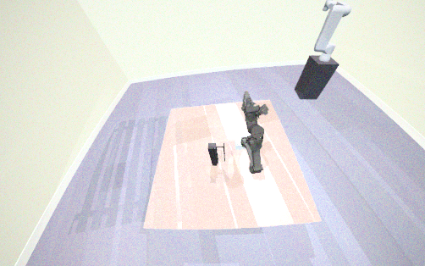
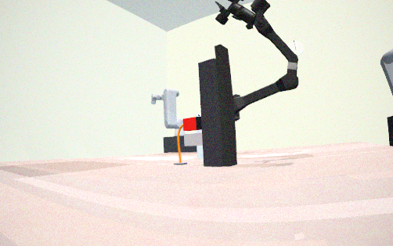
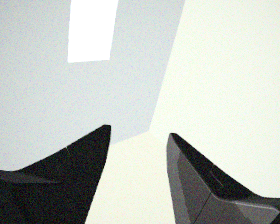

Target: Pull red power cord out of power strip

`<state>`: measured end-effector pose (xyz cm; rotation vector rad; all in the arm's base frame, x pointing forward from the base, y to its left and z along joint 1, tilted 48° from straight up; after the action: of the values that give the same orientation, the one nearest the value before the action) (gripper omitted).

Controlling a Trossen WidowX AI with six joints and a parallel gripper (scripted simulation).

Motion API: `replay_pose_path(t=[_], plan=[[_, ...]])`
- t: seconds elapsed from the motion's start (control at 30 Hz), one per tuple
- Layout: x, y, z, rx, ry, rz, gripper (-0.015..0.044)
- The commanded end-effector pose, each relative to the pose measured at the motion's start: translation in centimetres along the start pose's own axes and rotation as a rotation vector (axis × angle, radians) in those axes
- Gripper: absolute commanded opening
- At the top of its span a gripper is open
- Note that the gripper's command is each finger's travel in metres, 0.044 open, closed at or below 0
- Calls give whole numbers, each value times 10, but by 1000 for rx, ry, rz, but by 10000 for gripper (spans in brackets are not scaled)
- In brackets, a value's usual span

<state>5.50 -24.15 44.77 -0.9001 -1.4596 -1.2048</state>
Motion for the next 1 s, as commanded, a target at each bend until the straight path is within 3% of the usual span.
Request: replay_pose_path(t=[0.0, 0.23, 0.47, 0.73, 0.97], plan=[[-44, 21, -24, 126, 225, 81, 160], [-112, 57, -45, 325, 549, 190, 160], [-185, 96, -43, 548, 886, 290, 160], [-266, 136, -11, 816, 1298, 377, 160], [-331, 160, 40, 1033, 1727, 451, 160]])
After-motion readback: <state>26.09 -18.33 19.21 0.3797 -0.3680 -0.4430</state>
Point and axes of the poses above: the point midway between the two fingers, 35 mm back from their tips, its own z axis back along the fingers, its own x axis across the jaws, y = z × x, the point moved 10 cm from there along z, back along the fingers, and after that the axes turned 15 degrees about -z, right-handed, at the moved point
